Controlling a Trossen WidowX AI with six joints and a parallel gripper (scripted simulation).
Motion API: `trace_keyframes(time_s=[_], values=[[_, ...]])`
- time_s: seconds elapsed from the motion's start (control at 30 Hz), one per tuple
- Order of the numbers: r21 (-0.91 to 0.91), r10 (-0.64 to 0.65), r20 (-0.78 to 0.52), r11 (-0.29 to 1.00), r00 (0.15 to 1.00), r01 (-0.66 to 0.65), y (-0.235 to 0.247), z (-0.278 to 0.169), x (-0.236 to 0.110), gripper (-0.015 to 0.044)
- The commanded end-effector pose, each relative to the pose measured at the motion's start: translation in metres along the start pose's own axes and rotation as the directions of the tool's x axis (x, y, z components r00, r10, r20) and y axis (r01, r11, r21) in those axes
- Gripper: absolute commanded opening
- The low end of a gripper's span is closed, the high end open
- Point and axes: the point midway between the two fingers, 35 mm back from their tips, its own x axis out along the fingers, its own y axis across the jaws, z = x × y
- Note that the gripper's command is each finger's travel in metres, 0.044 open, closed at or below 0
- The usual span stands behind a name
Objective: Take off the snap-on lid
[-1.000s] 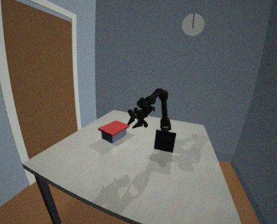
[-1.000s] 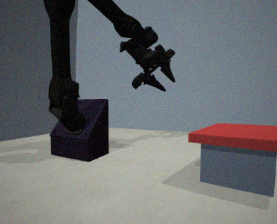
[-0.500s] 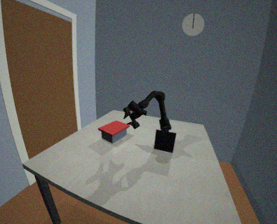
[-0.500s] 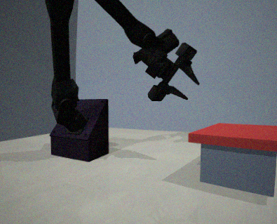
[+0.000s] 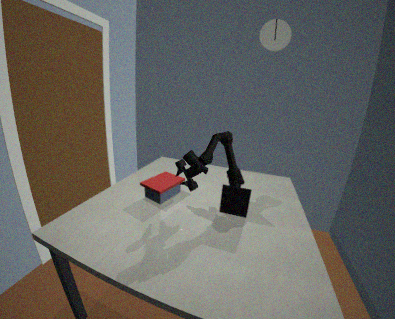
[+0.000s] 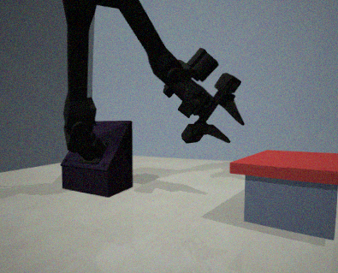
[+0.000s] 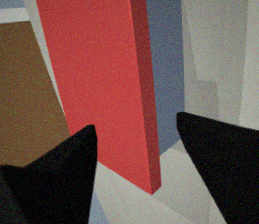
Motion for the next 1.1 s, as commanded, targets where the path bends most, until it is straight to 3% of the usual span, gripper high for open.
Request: trace_keyframes(time_s=[0.0,1.07], values=[[-0.013,-0.003,0.001,1.0,1.0,0.003,-0.01,0.002,0.005,0.0235],[-0.01,-0.017,-0.006,1.0,1.0,0.017,-0.011,-0.002,0.053,0.0235]])
